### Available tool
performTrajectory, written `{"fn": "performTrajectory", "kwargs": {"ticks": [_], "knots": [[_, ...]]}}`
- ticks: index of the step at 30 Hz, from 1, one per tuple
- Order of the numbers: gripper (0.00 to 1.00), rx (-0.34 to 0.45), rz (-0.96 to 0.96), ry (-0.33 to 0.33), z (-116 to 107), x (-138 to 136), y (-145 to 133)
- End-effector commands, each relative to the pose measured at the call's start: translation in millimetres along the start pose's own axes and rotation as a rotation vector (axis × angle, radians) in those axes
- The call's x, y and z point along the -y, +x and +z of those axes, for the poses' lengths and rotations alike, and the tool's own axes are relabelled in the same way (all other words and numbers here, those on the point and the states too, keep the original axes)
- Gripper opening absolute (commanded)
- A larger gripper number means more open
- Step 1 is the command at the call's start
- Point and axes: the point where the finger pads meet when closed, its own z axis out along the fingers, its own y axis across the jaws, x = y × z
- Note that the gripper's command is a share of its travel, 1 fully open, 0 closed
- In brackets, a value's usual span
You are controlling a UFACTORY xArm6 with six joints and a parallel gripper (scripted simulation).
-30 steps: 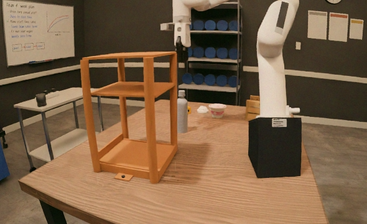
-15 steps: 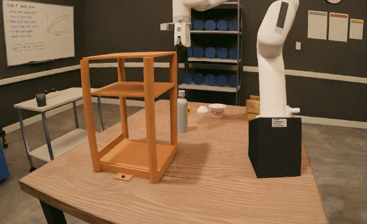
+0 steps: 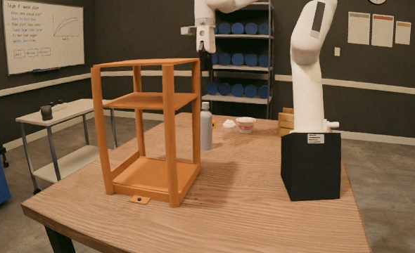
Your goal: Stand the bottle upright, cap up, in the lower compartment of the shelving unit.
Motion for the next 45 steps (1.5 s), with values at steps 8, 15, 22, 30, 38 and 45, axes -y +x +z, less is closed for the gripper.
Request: {"fn": "performTrajectory", "kwargs": {"ticks": [8, 15, 22, 30, 38, 45], "knots": [[0.75, 0.039, 0.042, 0.045, -0.6, 0.6, 0.8], [0.75, 0.069, 0.073, 0.077, -0.2, 1.2, 0.9], [0.75, 0.126, 0.130, 0.134, 0.8, 1.1, 0.9], [0.75, 0.186, 0.190, 0.194, 1.8, 0.9, 1.0], [0.75, 0.283, 0.286, 0.291, 3.2, 0.8, 1.3], [0.75, 0.381, 0.384, 0.388, 4.7, 0.6, 1.5]]}}
